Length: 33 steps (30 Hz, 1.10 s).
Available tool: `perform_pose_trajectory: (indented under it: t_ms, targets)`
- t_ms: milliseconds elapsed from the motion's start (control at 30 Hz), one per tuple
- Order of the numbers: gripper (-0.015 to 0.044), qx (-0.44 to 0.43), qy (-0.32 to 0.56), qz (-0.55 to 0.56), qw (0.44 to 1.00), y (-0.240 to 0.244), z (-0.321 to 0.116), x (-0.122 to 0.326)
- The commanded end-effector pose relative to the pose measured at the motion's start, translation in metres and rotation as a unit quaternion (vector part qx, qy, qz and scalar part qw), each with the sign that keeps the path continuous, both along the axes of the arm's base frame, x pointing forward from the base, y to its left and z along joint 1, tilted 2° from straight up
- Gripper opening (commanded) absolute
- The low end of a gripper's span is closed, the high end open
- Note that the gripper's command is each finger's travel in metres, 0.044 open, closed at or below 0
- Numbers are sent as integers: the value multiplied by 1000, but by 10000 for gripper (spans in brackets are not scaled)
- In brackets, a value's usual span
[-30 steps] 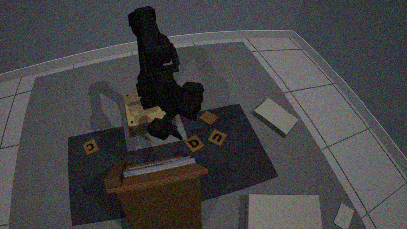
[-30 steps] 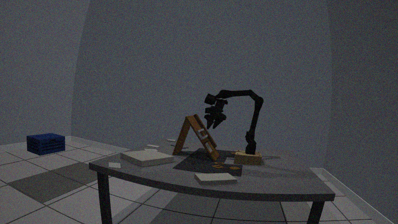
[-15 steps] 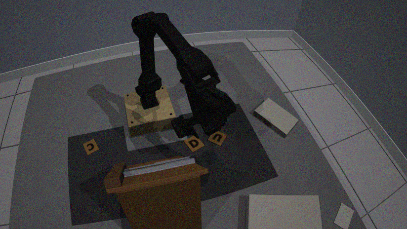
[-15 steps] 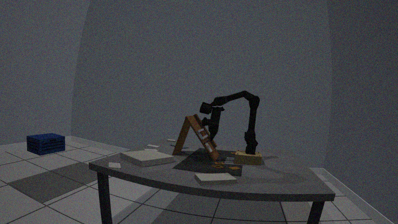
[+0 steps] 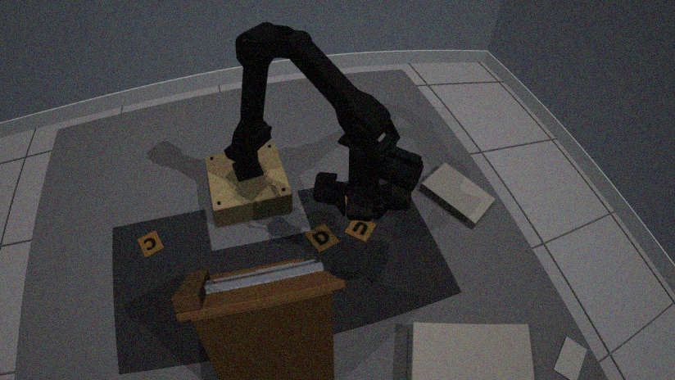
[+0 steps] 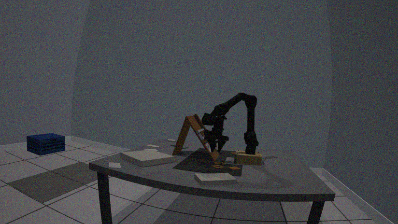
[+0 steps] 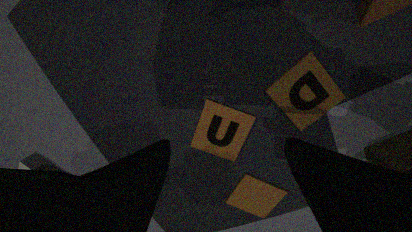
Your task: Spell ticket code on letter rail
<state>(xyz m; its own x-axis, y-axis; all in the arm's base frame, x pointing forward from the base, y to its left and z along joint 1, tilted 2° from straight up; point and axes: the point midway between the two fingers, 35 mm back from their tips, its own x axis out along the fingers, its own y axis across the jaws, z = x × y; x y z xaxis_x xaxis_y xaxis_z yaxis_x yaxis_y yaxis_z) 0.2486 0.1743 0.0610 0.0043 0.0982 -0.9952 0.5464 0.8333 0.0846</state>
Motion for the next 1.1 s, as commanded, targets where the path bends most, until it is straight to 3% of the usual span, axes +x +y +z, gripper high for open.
perform_pose_trajectory:
  t_ms: [0,500,733,1067]
  targets:
    - [340,-48,14,-177,983,28,-36,-28]
    - [340,-48,14,-177,983,28,-36,-26]
    - [340,-48,14,-177,983,28,-68,-26]
    - [340,-48,14,-177,983,28,-70,-25]
